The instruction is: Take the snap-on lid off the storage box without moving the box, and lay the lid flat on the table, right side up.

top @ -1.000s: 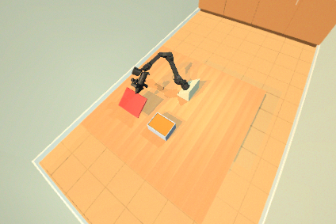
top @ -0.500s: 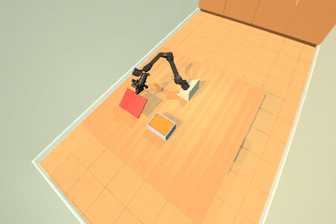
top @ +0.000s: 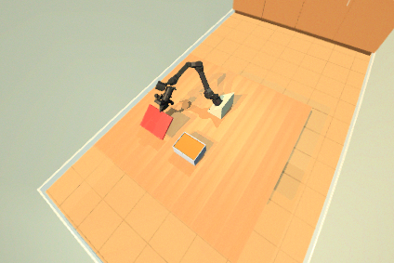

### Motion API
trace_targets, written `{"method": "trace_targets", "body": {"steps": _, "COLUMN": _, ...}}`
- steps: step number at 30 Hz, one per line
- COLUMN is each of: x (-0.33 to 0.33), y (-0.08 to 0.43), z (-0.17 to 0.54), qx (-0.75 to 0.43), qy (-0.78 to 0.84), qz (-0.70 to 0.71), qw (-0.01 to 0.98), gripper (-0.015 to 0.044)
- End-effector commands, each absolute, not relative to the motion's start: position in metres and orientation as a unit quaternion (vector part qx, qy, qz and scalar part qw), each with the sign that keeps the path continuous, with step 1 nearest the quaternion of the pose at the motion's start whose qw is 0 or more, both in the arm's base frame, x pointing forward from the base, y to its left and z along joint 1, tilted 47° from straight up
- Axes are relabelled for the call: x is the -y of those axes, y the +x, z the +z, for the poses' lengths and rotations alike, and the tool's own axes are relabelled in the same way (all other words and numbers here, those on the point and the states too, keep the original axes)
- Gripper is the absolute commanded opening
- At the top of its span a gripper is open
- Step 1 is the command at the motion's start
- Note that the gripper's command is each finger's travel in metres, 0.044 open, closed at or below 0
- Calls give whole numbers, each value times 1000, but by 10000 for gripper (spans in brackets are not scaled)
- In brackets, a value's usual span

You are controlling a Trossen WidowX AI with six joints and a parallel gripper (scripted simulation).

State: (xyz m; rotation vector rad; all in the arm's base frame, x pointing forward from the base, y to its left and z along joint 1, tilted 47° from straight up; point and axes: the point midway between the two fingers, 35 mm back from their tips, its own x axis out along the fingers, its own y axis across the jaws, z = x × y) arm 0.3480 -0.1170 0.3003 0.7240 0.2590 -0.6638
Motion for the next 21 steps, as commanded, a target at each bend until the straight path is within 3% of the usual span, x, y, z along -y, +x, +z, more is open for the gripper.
{"method": "trace_targets", "body": {"steps": 1, "x": 117, "y": 349, "z": 300, "qx": -123, "qy": 347, "qz": -311, "qw": 877, "gripper": 0}}
{"method": "trace_targets", "body": {"steps": 21, "x": 129, "y": 350, "z": 290, "qx": -123, "qy": 346, "qz": -310, "qw": 877, "gripper": 0}}
